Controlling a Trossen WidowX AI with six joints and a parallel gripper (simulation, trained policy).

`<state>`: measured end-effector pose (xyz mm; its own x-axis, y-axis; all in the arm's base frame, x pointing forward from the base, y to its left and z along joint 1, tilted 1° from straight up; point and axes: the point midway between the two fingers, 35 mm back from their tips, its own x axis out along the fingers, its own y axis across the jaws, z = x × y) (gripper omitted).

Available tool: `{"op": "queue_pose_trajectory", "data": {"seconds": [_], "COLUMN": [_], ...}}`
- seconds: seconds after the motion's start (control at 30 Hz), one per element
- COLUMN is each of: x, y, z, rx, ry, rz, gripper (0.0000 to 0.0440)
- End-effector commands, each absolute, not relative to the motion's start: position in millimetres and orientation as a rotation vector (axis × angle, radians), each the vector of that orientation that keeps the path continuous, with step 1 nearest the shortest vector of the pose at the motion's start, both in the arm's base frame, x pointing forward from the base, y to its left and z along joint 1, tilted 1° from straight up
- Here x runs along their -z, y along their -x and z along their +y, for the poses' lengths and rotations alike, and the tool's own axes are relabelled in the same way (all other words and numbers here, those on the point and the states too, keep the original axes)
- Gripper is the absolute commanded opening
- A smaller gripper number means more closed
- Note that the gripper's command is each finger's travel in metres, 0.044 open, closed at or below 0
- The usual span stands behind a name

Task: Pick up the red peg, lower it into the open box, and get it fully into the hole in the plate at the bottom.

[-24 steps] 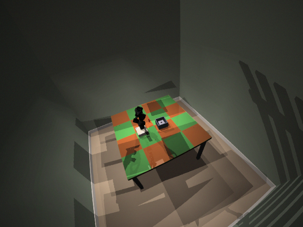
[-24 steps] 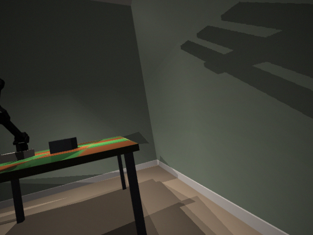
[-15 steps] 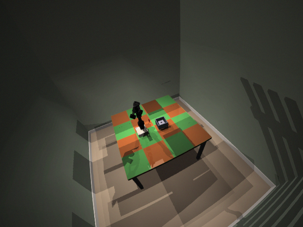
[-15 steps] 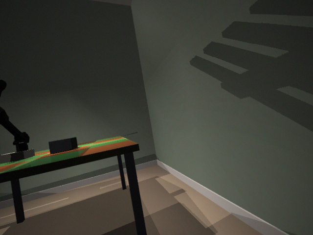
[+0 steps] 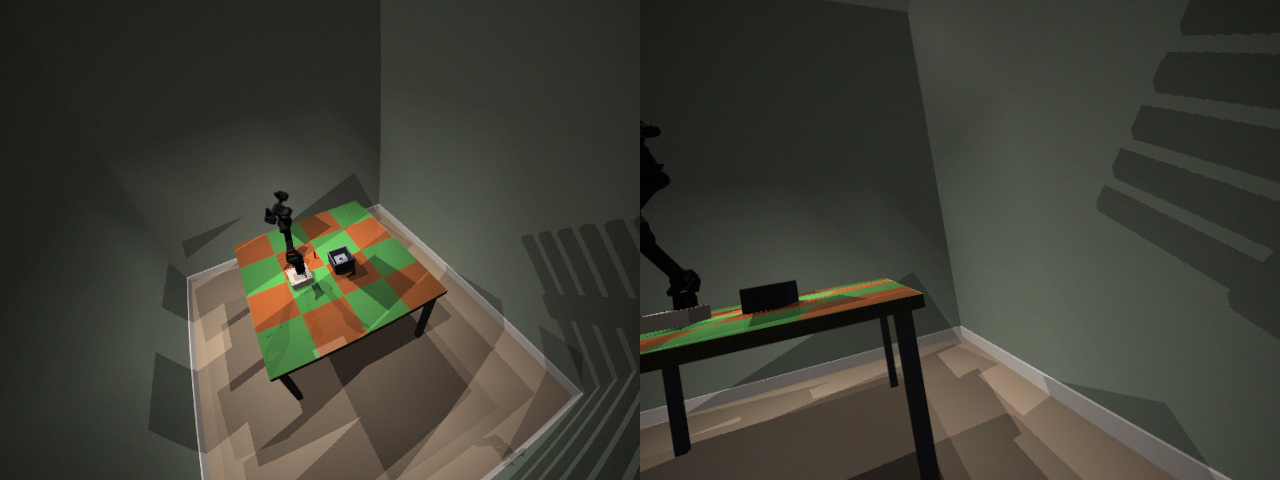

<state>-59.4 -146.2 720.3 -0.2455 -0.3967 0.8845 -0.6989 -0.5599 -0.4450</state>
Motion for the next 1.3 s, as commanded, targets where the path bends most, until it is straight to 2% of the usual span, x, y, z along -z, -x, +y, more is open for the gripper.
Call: {"op": "queue_pose_trajectory", "data": {"seconds": [0.0, 0.6, 1.27], "x": [-726.1, -703.5, -574.6], "y": [49.5, -42.2, -168.3], "z": [-113.3, 78.1, 220.7], "rx": [-1.844, -1.510, -1.071], "ry": [-1.742, -1.545, -1.241], "rz": [-1.228, -0.670, -0.172], "gripper": [0.0440, 0.0440, 0.0440]}}
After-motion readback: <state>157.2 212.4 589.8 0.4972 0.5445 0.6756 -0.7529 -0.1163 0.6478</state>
